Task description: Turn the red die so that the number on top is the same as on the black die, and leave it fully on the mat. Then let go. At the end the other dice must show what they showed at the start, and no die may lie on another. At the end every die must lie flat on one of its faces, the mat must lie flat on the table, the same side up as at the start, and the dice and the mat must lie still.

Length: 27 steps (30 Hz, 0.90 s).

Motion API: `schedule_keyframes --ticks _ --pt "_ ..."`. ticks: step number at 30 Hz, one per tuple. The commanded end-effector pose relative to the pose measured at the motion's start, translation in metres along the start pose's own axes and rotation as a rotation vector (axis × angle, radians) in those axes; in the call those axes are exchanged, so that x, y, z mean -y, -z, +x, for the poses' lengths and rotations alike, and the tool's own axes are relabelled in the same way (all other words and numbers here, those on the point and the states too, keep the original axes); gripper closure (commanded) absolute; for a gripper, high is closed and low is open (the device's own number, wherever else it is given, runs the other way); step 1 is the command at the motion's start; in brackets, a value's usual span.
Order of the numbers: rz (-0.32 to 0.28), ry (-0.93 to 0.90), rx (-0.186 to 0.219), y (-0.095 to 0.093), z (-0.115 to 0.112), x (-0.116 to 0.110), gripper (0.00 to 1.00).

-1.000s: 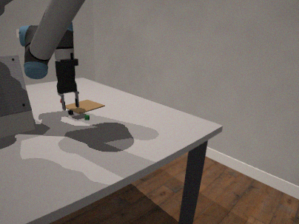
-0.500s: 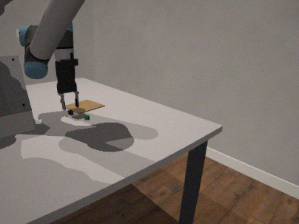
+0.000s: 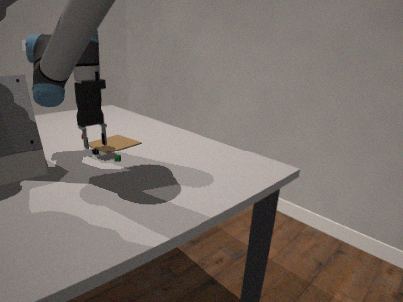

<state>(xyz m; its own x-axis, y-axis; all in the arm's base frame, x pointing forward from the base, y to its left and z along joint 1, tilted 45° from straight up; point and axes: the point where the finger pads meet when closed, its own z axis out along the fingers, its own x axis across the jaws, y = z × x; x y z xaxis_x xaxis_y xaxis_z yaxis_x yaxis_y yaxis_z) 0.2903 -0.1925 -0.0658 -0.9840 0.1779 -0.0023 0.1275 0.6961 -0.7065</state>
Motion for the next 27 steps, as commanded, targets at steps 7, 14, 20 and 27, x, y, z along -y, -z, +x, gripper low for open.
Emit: schedule_keyframes --ticks 7,14,20,27 --pt "0.0 0.0 0.001 0.0 -0.001 -0.002 0.0" --pt "0.0 0.0 0.001 0.0 -0.002 -0.012 0.0" --pt "0.0 0.0 0.001 0.0 -0.005 -0.037 0.0" --pt "0.0 0.0 0.001 0.0 -0.011 -0.081 0.0"
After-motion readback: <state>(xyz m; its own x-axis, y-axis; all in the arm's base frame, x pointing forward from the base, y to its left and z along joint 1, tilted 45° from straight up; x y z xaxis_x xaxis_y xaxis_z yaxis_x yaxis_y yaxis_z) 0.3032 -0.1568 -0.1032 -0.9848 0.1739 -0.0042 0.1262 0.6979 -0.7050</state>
